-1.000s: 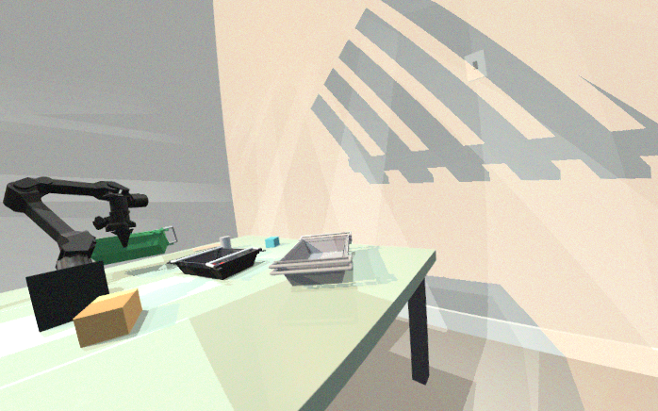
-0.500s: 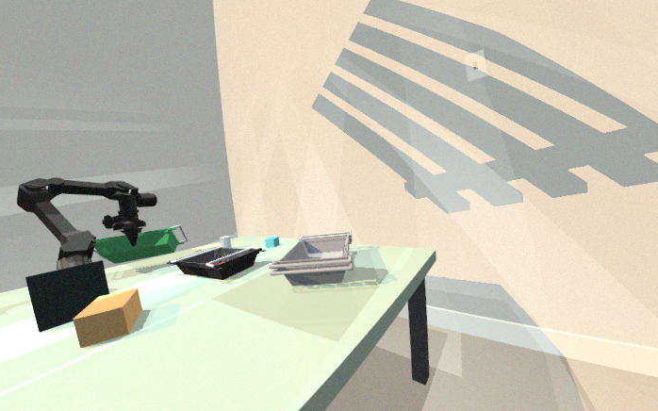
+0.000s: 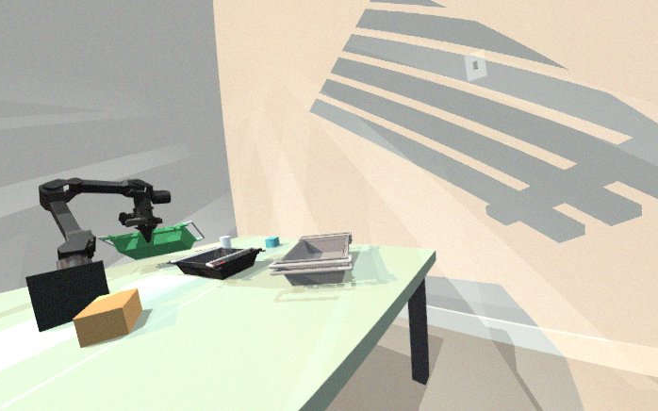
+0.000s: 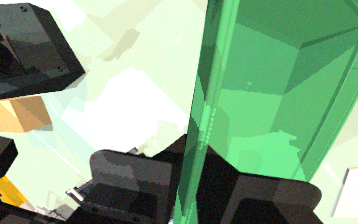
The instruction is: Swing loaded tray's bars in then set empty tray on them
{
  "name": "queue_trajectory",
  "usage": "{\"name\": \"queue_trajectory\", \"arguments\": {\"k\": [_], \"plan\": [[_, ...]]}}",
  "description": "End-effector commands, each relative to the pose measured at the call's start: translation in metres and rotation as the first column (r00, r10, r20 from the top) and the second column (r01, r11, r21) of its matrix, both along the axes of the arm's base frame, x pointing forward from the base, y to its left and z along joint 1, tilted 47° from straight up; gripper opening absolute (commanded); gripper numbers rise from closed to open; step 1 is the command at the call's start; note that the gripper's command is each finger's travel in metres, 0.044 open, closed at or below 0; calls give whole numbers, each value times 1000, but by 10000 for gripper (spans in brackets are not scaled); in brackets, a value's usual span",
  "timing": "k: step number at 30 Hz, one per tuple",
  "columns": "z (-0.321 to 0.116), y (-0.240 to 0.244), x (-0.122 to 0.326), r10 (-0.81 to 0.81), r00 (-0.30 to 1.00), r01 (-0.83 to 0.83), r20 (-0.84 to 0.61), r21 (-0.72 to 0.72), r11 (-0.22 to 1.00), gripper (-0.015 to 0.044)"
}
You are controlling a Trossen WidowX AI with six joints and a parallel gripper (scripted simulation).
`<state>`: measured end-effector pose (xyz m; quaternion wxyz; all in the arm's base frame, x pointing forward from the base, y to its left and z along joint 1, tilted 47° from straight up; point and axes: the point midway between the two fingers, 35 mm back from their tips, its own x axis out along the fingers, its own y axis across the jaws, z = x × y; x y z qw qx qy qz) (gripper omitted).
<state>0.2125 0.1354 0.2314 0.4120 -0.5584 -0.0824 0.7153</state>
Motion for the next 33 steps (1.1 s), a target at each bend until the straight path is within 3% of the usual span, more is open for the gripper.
{"name": "queue_trajectory", "arguments": {"k": [1, 33], "plan": [[0, -9, 13, -37, 999, 37, -2, -2, 999, 0], [-61, -94, 92, -289, 927, 280, -239, -75, 957, 0]]}}
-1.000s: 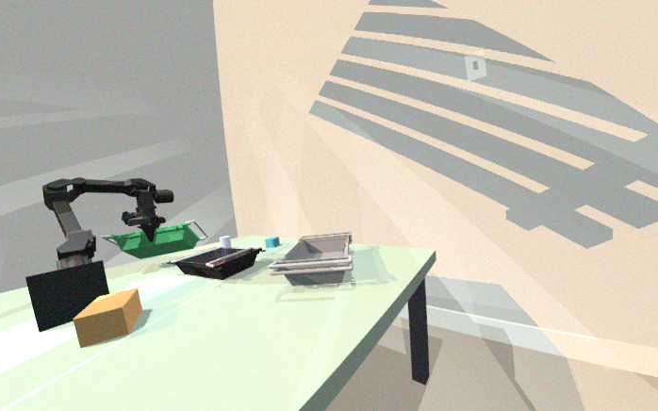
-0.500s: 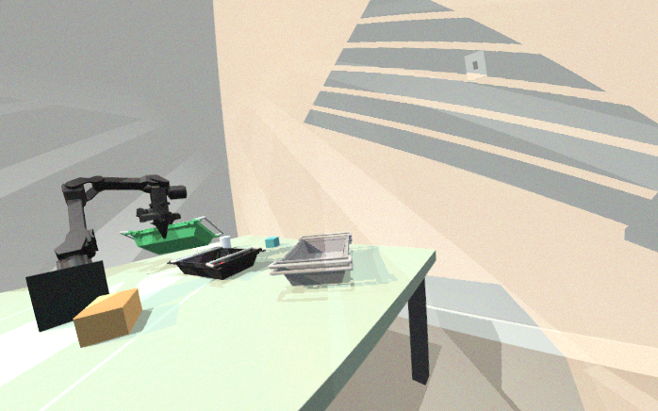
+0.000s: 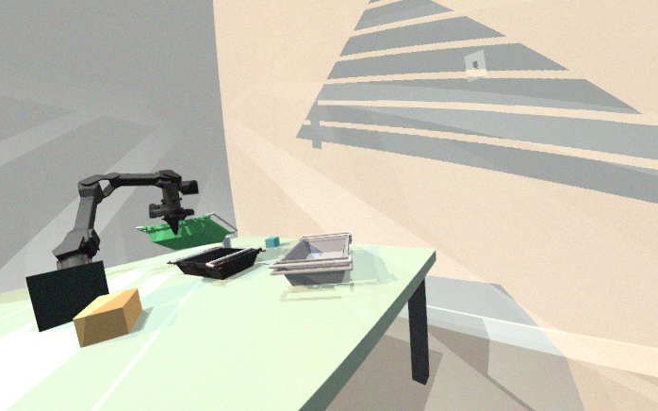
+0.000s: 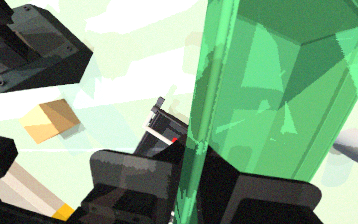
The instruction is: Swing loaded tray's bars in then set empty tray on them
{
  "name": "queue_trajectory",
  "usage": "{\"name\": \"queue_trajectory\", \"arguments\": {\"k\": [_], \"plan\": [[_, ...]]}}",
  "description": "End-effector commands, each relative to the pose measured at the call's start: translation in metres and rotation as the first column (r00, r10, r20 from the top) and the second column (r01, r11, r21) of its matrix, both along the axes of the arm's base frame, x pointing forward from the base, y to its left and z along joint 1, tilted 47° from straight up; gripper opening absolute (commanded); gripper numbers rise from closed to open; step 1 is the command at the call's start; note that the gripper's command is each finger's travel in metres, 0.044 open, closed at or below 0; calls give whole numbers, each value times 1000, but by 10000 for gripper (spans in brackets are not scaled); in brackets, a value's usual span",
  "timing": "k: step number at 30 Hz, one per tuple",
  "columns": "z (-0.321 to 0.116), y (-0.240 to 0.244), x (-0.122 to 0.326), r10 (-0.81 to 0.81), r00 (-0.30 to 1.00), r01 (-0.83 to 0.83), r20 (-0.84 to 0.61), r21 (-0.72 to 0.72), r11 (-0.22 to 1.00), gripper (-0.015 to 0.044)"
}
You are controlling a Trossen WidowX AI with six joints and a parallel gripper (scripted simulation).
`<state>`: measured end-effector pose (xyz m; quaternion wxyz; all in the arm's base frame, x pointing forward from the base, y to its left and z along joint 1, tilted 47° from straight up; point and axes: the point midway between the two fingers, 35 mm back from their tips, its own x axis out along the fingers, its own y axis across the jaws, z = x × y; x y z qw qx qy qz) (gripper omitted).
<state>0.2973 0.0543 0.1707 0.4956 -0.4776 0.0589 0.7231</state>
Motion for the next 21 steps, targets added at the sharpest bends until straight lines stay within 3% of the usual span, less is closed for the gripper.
{"name": "queue_trajectory", "arguments": {"k": [1, 21], "plan": [[-2, -16, 9, -41, 999, 41, -2, 0, 999, 0], [-52, -83, 32, -191, 969, 194, -157, 5, 981, 0]]}}
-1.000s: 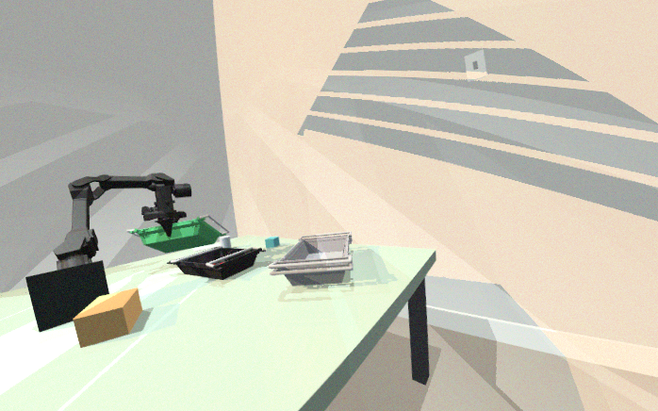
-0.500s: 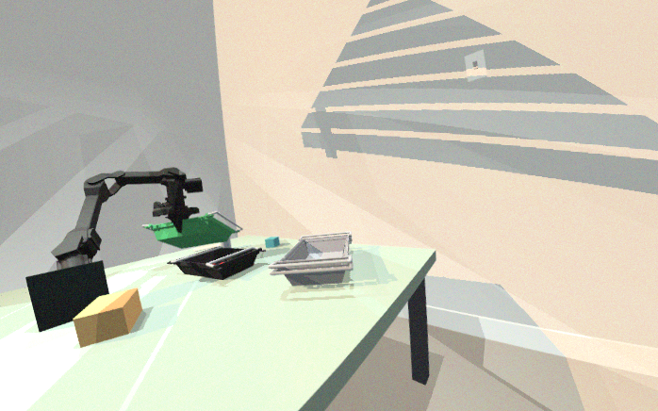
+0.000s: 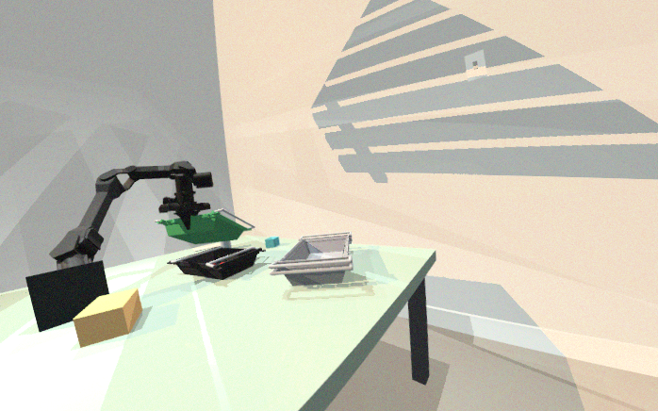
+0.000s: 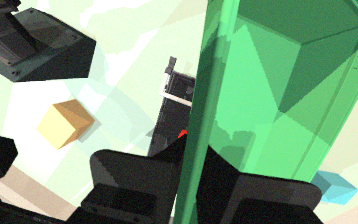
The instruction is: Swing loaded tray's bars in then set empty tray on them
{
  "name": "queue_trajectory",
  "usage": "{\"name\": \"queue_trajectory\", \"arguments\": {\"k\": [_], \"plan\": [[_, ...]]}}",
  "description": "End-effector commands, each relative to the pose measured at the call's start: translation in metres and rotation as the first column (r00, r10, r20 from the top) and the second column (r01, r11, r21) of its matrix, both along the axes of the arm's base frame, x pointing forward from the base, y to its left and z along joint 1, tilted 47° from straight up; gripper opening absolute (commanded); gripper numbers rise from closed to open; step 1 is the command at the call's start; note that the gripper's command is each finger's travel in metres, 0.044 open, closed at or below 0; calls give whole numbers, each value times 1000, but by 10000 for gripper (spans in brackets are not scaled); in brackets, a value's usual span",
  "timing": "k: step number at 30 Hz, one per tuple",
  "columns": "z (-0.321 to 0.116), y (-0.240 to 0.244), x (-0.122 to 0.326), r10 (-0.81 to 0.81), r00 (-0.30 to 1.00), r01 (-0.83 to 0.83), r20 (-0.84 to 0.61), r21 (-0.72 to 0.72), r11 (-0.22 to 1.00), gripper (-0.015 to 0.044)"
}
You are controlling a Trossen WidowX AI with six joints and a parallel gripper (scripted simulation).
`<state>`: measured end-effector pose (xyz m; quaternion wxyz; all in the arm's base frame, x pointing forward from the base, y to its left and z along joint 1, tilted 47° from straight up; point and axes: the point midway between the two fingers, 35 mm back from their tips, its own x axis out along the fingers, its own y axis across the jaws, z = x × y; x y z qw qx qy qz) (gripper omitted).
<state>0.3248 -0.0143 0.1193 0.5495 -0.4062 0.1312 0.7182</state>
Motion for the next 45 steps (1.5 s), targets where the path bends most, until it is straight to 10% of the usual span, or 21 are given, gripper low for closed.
{"name": "queue_trajectory", "arguments": {"k": [1, 45], "plan": [[-4, -18, 5, -42, 999, 42, 0, 2, 999, 0], [-53, -79, 4, -169, 977, 175, -130, 36, 984, 0]]}}
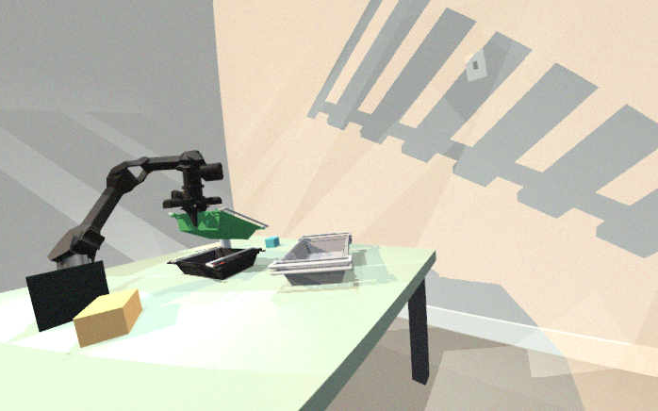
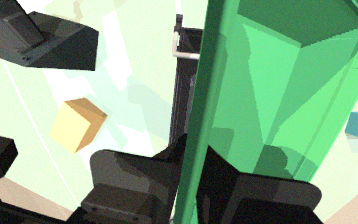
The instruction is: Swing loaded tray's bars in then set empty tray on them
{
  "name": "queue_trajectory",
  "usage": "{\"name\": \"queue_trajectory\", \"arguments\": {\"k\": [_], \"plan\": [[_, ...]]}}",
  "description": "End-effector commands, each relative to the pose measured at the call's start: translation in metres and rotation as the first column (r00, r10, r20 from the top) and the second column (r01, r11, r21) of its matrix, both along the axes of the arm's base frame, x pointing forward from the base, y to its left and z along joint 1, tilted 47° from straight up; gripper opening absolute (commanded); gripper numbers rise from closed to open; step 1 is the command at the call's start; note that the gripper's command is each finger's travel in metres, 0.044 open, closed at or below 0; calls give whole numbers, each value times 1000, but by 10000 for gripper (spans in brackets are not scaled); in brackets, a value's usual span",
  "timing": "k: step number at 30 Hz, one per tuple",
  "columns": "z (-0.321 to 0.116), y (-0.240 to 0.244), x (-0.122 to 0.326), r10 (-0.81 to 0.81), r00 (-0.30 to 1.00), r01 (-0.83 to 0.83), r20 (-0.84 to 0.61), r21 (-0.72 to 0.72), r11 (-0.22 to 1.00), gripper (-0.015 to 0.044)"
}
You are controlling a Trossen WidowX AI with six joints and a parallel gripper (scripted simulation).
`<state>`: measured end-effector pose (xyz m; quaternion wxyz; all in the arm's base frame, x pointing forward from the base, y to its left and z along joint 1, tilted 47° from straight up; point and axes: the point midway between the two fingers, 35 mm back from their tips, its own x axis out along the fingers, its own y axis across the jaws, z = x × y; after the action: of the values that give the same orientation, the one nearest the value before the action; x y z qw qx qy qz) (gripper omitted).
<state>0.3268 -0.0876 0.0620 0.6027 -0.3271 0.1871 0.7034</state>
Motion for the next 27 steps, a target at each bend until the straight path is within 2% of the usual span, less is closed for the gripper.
{"name": "queue_trajectory", "arguments": {"k": [1, 27], "plan": [[4, -5, 2, -15, 1000, 15, 22, -2, 1000, 0], [0, -1, 3, -15, 1000, 15, 22, -2, 1000, 0]]}}
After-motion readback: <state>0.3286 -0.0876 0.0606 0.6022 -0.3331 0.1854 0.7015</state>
